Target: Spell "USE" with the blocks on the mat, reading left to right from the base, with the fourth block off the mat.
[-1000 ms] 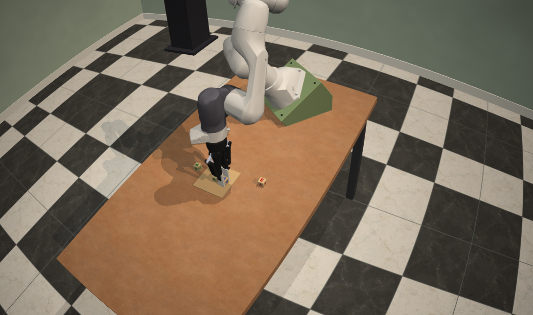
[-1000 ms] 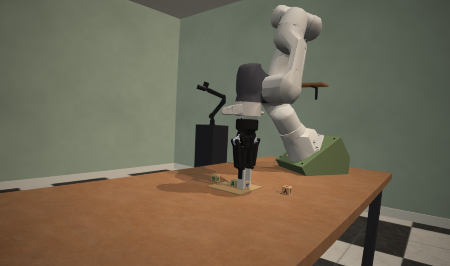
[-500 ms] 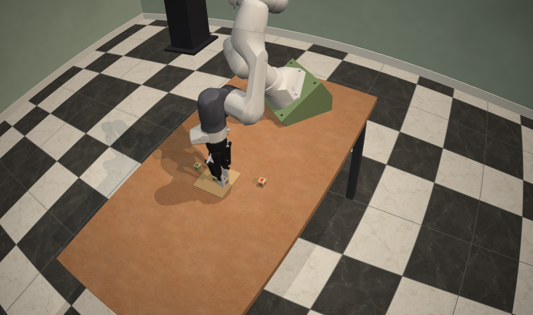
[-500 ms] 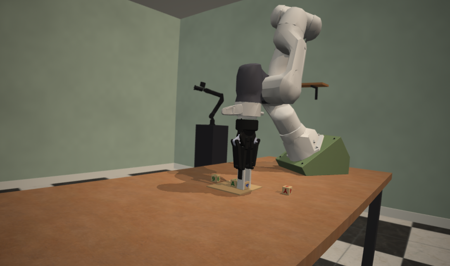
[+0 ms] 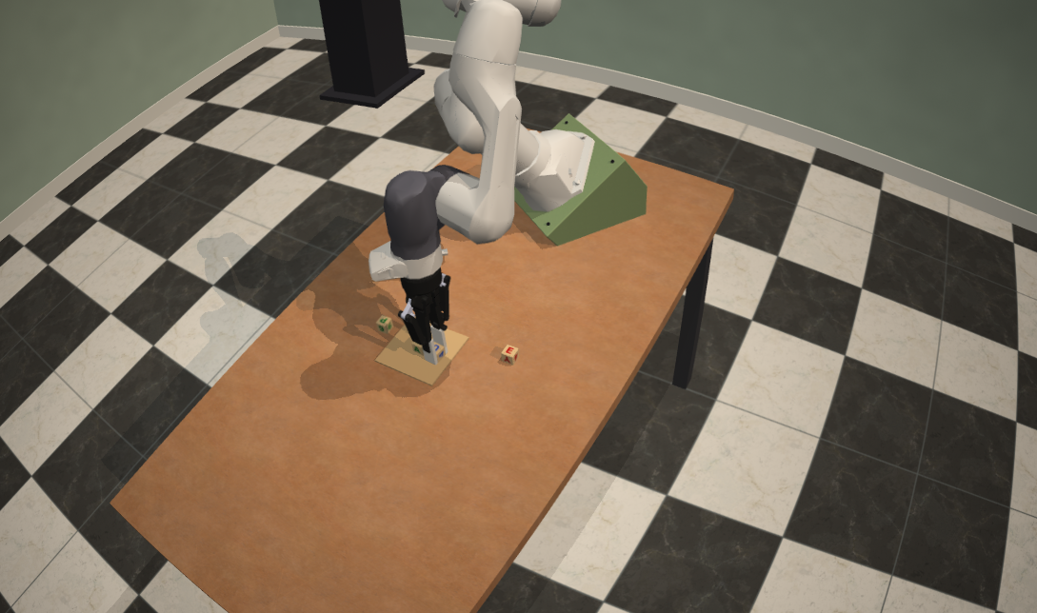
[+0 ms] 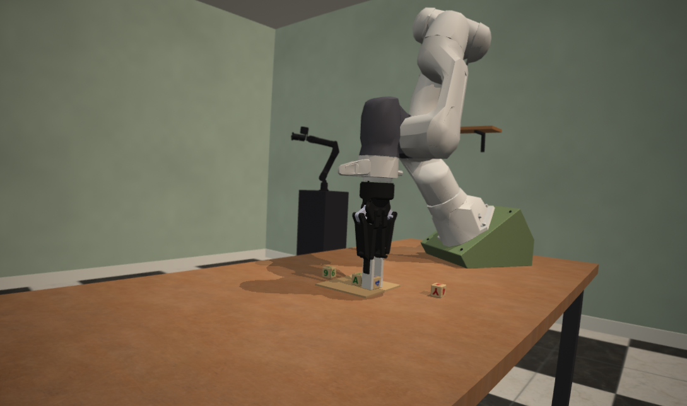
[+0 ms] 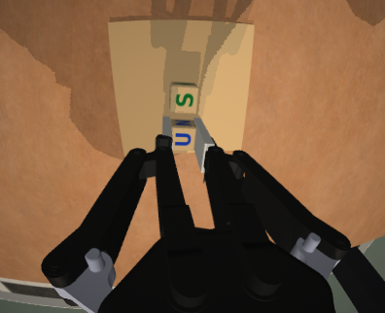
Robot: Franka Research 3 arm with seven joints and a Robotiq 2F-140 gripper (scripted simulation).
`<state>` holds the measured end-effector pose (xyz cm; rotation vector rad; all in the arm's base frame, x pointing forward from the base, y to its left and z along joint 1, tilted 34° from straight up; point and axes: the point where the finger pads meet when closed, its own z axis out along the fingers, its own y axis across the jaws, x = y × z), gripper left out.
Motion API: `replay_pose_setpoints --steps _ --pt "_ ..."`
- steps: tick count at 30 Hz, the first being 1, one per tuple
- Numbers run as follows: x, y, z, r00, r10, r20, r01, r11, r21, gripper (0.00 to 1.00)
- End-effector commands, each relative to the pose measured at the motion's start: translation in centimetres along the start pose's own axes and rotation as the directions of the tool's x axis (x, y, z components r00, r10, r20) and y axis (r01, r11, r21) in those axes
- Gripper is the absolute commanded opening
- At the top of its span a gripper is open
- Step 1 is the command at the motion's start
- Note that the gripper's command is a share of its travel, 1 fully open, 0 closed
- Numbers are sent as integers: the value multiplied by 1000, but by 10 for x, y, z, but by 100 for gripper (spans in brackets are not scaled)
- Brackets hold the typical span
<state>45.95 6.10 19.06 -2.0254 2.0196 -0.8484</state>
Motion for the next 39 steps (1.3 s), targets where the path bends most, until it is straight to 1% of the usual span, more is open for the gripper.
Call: replay_pose_setpoints --steps 1,13,14,16,17,22,23,25,26,39 --pt "1 1 1 1000 -3 -1 3 1000 -1 13" --pt "1 1 1 1000 -3 -1 3 1000 -1 13" --pt "1 1 1 1000 -3 -1 3 1000 -1 15" --pt "1 1 1 1000 -3 -1 3 1000 -1 15" --pt "1 1 1 1000 -3 -1 3 1000 -1 18" --pt "1 1 1 1000 -3 -1 3 1000 -1 20" --pt "1 1 1 1000 -3 -1 3 1000 -1 22" --pt "1 1 1 1000 -3 -1 3 1000 -1 22" --pt "1 1 1 1000 -3 -1 3 1000 -1 25" --pt "1 1 0 1000 -3 -1 3 1000 -1 25"
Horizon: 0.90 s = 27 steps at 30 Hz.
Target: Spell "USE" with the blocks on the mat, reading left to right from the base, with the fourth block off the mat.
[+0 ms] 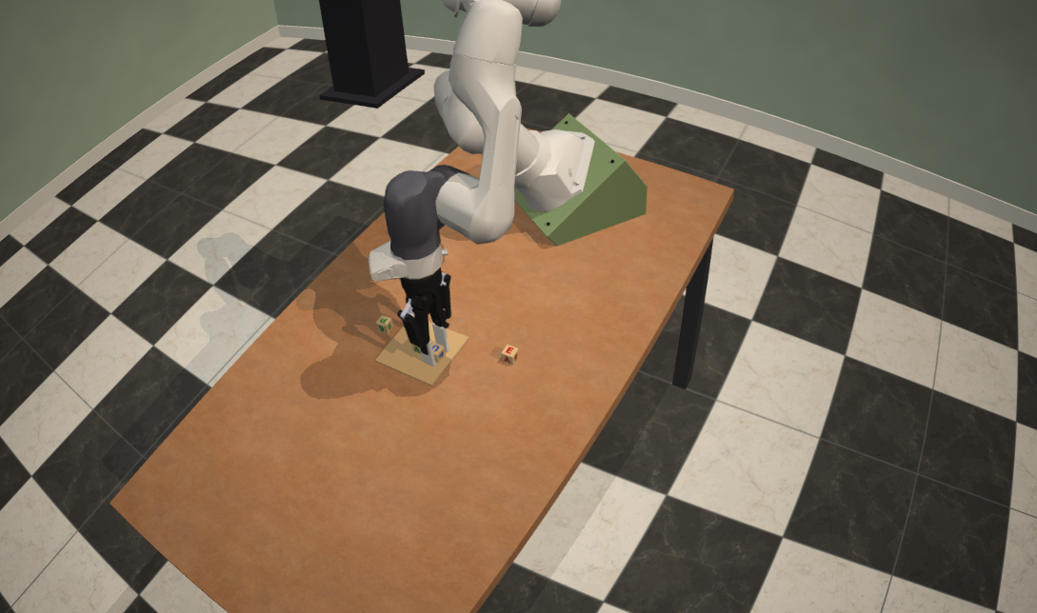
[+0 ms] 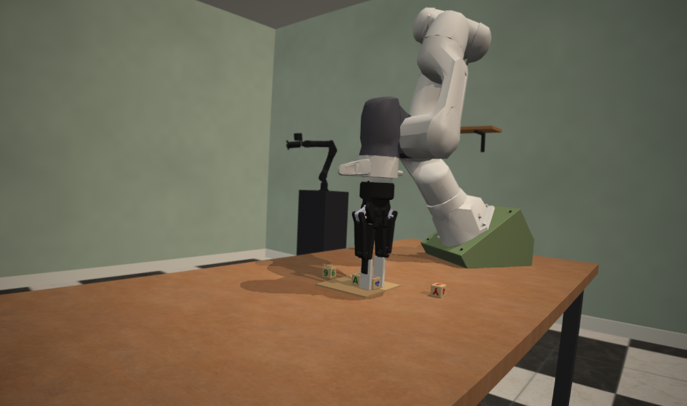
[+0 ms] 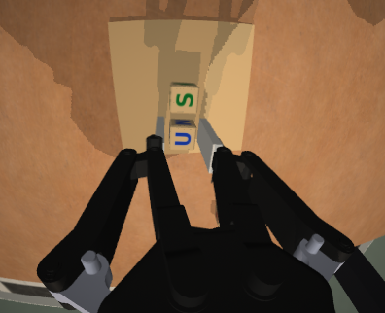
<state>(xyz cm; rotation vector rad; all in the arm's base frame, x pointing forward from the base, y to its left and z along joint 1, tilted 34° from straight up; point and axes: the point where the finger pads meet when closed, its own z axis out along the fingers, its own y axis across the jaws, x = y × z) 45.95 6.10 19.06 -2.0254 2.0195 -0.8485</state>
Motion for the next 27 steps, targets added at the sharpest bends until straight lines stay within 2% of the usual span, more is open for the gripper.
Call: replay_pose_setpoints --steps 1,7,21,27 --pt "1 1 -1 1000 -3 -1 3 1000 -1 25" --pt "1 1 -9 1000 -3 -1 3 1000 -1 25" --pt "1 1 -76 1000 -3 -1 3 1000 -1 25" --pt "0 1 -87 1000 -3 -1 3 1000 -1 25"
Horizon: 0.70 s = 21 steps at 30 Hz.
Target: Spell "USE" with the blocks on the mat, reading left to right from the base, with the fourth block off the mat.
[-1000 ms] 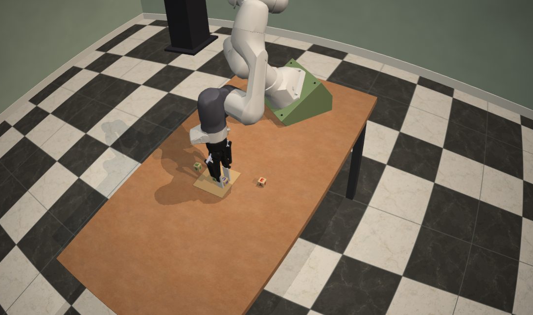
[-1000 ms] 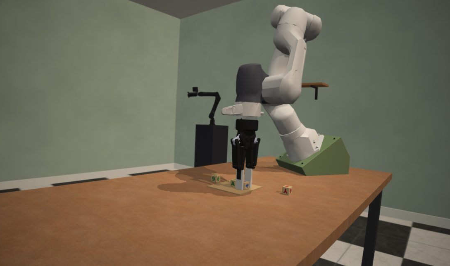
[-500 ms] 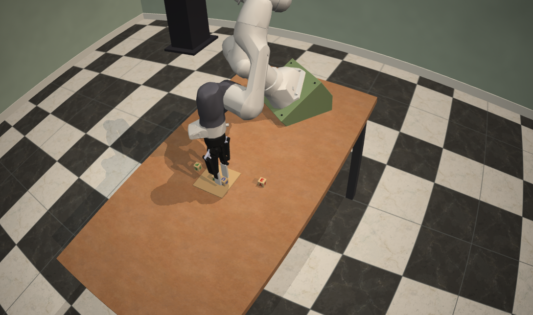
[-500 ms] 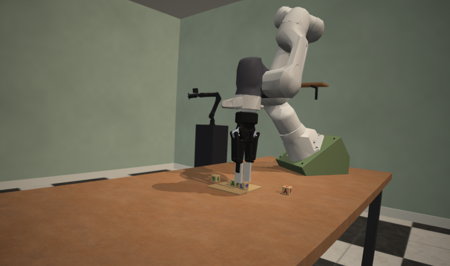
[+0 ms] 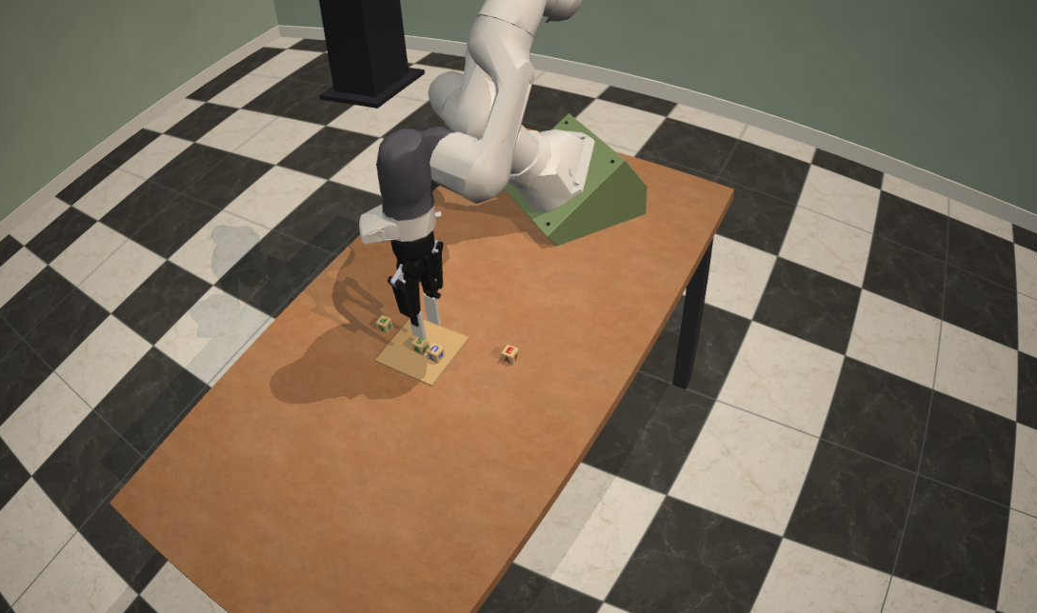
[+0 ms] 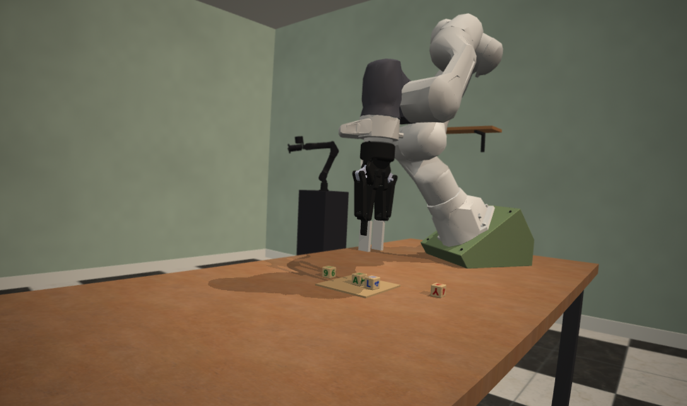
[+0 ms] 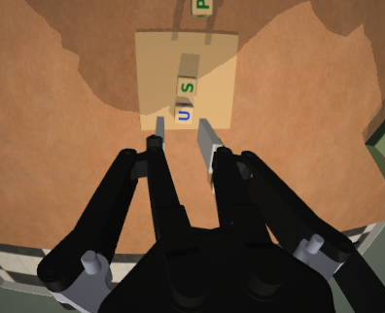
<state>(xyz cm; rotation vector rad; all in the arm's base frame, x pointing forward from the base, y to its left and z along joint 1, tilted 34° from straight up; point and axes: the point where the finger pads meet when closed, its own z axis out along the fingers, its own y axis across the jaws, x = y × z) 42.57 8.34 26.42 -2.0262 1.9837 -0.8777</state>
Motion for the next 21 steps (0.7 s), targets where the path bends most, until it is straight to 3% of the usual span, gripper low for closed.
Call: replay_pose_setpoints --steps 1,4,5,21 --pt "-1 9 -5 1000 11 0 -11 999 -30 25" --pt "-1 9 -6 1000 11 0 -11 999 -30 25" --pt "-1 9 -6 1000 11 0 -11 999 -30 100" --pt "-1 9 -6 1000 11 0 -11 999 -30 100"
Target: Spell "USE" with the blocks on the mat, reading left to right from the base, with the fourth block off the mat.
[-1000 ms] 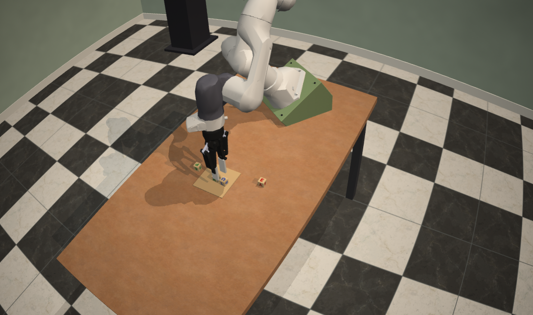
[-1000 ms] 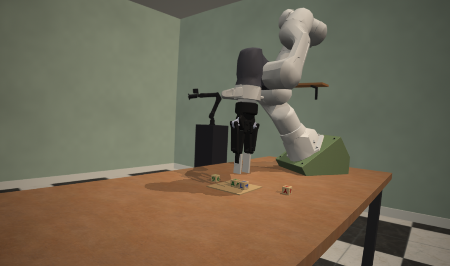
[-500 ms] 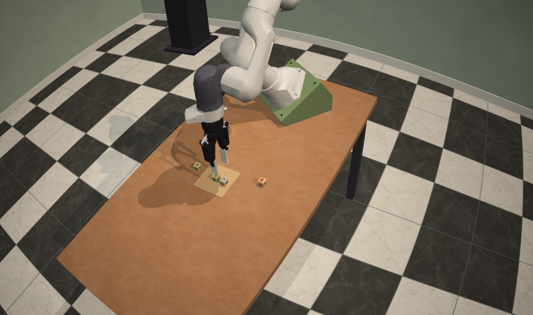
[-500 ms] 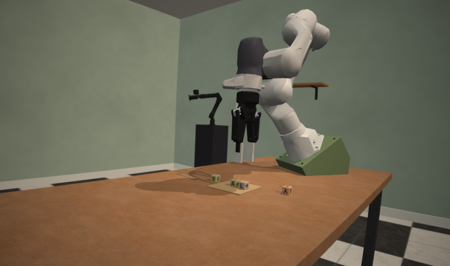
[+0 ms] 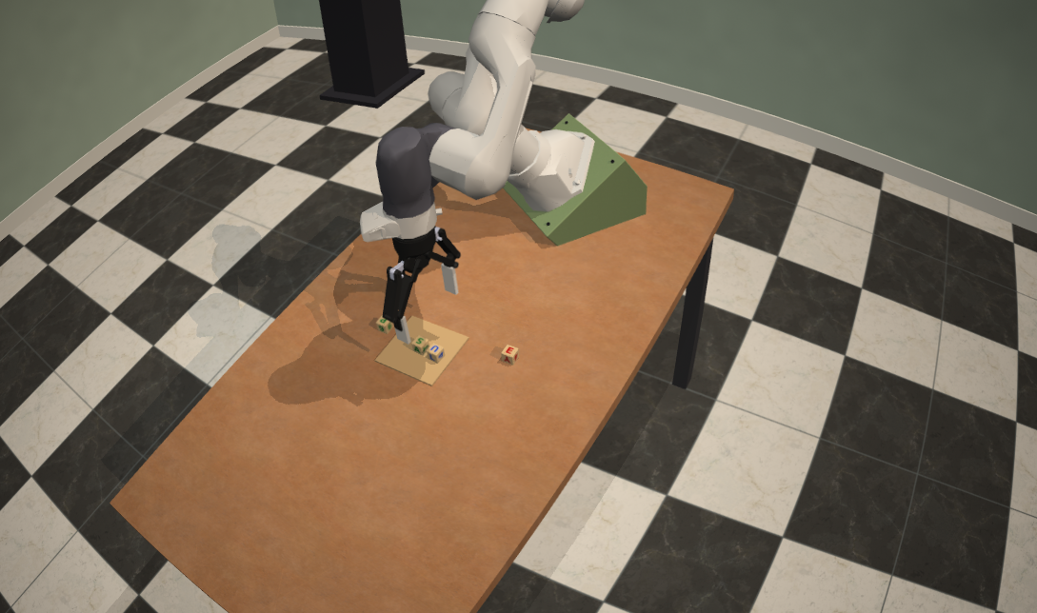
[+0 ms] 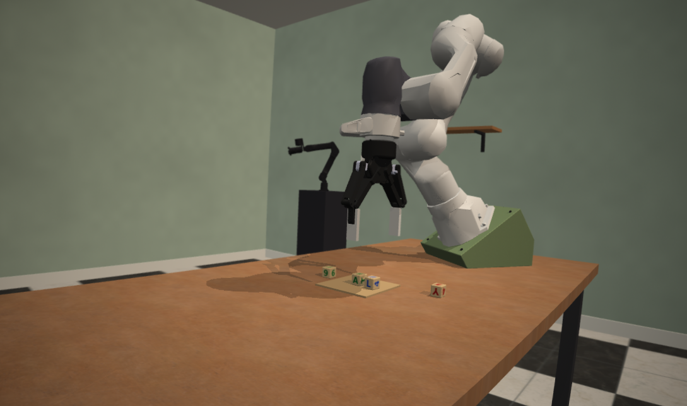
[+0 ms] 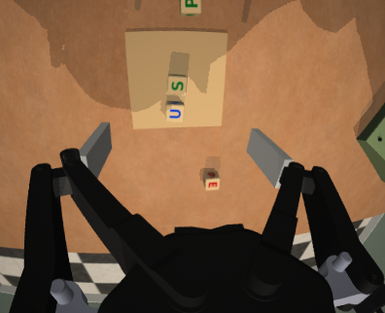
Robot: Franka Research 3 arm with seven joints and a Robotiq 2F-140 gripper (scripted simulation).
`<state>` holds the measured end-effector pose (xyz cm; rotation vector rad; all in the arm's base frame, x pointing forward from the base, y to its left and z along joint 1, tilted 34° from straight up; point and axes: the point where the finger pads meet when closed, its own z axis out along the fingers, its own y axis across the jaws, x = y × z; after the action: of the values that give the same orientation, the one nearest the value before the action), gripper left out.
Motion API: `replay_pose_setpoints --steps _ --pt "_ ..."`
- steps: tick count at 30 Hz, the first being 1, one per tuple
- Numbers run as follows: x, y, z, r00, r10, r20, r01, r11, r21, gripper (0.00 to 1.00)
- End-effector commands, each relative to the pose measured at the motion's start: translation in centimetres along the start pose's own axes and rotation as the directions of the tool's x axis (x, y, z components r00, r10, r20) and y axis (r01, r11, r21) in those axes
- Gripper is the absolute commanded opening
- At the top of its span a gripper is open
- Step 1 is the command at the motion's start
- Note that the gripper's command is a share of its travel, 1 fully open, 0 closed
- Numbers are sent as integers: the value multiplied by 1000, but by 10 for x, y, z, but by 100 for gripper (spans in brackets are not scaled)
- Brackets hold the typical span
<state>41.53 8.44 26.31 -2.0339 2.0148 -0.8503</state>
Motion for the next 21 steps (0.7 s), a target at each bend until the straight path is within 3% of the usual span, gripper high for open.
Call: replay_pose_setpoints --steps 1,5,7,9,10,12,15,16,21 --pt "0 -1 -1 1000 4 0 -4 1000 0 100" --pt "-11 3 0 1000 -3 0 3 1000 0 100" --pt "-54 21 2 999 -33 2 33 999 -1 100" --pt "-54 21 2 999 -33 2 33 999 -1 100" --pt "-81 36 4 999 -53 2 53 999 -1 100" --pt "-113 58 7 997 -77 1 77 997 0 100" --pt "-128 71 8 996 -89 0 89 996 0 100" --pt "-128 71 8 996 -89 0 89 996 0 37" --pt "-128 71 8 996 -89 0 89 996 0 37"
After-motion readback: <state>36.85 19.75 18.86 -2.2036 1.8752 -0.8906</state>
